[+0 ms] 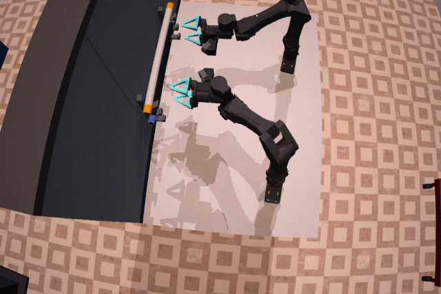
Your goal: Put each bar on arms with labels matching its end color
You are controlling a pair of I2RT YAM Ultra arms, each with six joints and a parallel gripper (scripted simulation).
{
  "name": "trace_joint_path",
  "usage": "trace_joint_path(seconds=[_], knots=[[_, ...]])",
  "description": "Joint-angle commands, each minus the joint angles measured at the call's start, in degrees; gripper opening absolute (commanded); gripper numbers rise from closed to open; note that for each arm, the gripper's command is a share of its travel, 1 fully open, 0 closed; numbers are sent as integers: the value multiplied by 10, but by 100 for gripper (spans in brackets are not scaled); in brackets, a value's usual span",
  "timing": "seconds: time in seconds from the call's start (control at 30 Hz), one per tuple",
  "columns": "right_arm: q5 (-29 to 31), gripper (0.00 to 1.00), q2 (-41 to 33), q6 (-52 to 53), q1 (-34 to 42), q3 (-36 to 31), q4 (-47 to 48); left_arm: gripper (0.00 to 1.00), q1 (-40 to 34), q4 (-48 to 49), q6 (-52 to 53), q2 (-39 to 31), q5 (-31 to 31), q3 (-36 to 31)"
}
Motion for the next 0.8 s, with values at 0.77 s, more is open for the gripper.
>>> trace_joint_path(seconds=[0.77], knots=[[-5, 100, -29, 1, -4, 47, -40, 100, 5, -42, -5, -28, 3, 42]])
